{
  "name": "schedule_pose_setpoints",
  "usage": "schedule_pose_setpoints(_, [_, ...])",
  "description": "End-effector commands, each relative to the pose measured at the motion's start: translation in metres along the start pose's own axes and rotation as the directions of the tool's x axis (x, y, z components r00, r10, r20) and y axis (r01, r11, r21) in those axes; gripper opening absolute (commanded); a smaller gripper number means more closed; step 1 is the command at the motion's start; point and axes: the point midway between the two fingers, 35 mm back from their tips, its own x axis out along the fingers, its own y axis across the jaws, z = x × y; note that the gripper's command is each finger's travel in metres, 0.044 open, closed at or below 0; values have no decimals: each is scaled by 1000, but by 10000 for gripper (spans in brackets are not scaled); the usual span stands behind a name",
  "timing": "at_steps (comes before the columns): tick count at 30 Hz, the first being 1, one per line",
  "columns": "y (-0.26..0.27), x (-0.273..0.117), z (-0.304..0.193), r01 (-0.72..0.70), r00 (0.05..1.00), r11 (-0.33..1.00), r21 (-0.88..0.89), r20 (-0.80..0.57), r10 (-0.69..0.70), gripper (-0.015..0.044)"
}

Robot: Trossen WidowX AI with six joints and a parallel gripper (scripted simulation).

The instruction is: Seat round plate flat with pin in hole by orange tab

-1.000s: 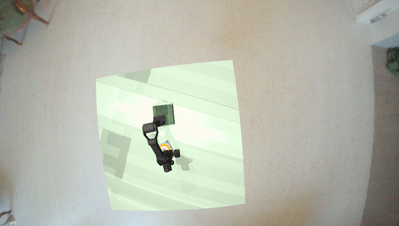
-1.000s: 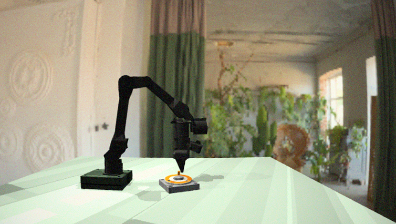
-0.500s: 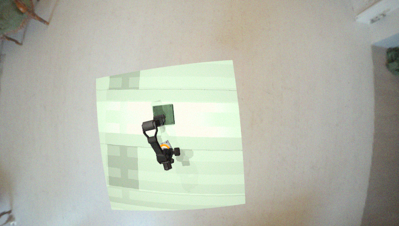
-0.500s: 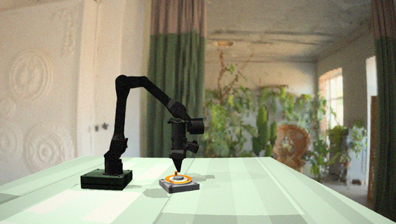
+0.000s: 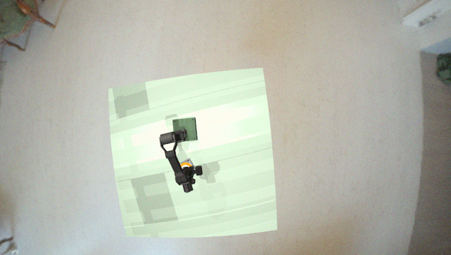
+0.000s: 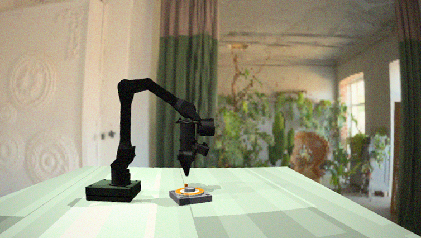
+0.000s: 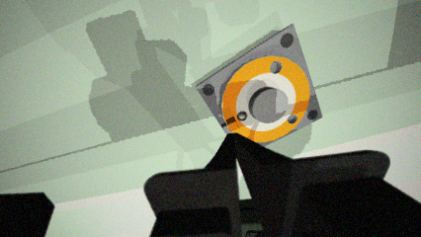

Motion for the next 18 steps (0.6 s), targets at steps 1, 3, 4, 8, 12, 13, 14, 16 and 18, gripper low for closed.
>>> schedule_pose_setpoints(1, [0,-19,-1,-7,1000,1000,-4,17,7,0])
schedule_pose_setpoints(3, [0,-9,0,-1,1000,1000,0,11,1,0])
schedule_pose_setpoints(4, [0,-9,0,-1,1000,1000,0,11,1,0])
schedule_pose_setpoints(8, [0,-9,0,-1,1000,1000,0,11,1,0])
schedule_pose_setpoints(12, [0,-9,0,-1,1000,1000,0,11,1,0])
schedule_pose_setpoints(13, [0,-9,0,-1,1000,1000,0,11,1,0])
schedule_pose_setpoints(14, [0,-9,0,-1,1000,1000,0,11,1,0])
schedule_pose_setpoints(16, [0,-9,0,-1,1000,1000,0,11,1,0])
schedule_pose_setpoints(18, [0,-9,0,-1,1000,1000,0,11,1,0])
